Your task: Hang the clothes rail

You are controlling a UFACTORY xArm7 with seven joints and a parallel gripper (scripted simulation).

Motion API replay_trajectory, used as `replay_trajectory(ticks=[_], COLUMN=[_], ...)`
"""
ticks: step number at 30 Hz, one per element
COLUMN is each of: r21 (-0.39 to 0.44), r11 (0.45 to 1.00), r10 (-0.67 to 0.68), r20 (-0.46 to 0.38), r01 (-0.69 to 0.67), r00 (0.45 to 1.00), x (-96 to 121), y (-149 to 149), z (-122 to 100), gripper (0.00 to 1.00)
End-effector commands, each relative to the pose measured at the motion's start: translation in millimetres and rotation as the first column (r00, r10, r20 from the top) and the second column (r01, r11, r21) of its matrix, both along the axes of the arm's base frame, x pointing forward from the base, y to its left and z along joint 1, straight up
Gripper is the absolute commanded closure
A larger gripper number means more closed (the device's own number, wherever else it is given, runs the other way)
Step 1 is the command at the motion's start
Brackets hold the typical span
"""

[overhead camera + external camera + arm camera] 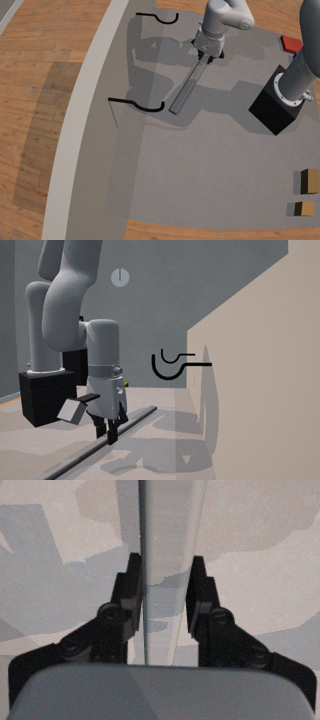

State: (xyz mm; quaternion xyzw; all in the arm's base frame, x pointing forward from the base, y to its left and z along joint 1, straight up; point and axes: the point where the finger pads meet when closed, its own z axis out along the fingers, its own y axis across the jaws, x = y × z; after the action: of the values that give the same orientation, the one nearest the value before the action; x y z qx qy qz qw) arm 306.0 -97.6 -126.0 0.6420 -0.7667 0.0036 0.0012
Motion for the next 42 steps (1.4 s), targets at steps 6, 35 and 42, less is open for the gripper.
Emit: replay_trajectory(ticks=[6,35,42], r21=[0.004,0.003,0.003], r11=[1.0,1.0,1.0], r10=[0.006,0.006,0.006], r20=[0.006,0.006,0.006], r01=[-0.006,-0.006,-0.006], r00=[1.0,1.0,1.0], x=[2.6,2.5,2.5], y=[2.8,2.9,2.9], z=[7.1,23.7,28.4], gripper=[1.0,1.0,1.0])
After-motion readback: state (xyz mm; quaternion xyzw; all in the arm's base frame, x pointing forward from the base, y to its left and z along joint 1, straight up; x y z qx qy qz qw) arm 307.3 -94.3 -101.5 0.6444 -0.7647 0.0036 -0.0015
